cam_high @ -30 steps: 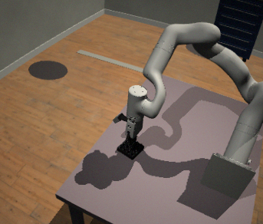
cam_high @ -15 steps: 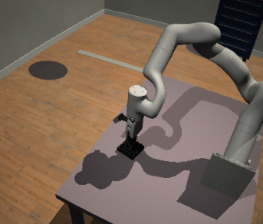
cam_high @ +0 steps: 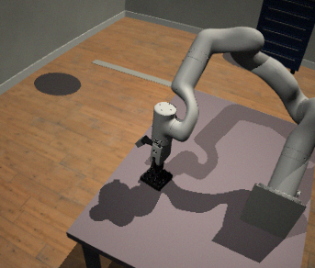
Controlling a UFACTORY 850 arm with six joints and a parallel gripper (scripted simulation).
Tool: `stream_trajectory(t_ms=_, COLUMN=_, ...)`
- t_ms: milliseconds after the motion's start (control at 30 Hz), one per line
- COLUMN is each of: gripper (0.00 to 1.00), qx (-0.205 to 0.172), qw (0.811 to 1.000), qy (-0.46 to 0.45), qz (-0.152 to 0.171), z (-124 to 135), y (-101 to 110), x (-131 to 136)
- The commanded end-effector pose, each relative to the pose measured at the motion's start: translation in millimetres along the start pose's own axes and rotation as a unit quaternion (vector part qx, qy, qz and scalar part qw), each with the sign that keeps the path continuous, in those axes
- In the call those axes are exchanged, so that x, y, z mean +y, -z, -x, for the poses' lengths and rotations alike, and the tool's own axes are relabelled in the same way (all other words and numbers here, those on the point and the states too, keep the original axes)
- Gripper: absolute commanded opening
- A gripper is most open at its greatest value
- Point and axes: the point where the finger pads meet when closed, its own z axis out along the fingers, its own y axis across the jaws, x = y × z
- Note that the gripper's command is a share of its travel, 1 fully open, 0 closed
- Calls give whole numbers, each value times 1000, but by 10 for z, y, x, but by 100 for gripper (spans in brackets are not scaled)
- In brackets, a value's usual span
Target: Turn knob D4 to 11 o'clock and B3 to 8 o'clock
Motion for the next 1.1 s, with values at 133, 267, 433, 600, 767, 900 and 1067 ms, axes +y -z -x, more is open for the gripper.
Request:
stream_trajectory(t_ms=133, gripper=19, qx=1, qw=1000, qy=0, qz=0, z=-7, y=7, x=-2)
stream_trajectory(t_ms=267, gripper=19, qx=1, qw=1000, qy=0, qz=0, z=-7, y=0, x=-2)
stream_trajectory(t_ms=433, gripper=19, qx=1, qw=1000, qy=0, qz=0, z=-7, y=-12, x=-2)
stream_trajectory(t_ms=600, gripper=19, qx=1, qw=1000, qy=0, qz=0, z=-7, y=-45, x=-2)
stream_trajectory(t_ms=767, gripper=19, qx=1, qw=1000, qy=0, qz=0, z=-6, y=-96, x=-2)
stream_trajectory(t_ms=900, gripper=19, qx=1, qw=1000, qy=0, qz=0, z=-6, y=-132, x=-2)
stream_trajectory(t_ms=1067, gripper=19, qx=1, qw=1000, qy=0, qz=0, z=-5, y=-186, x=-2)
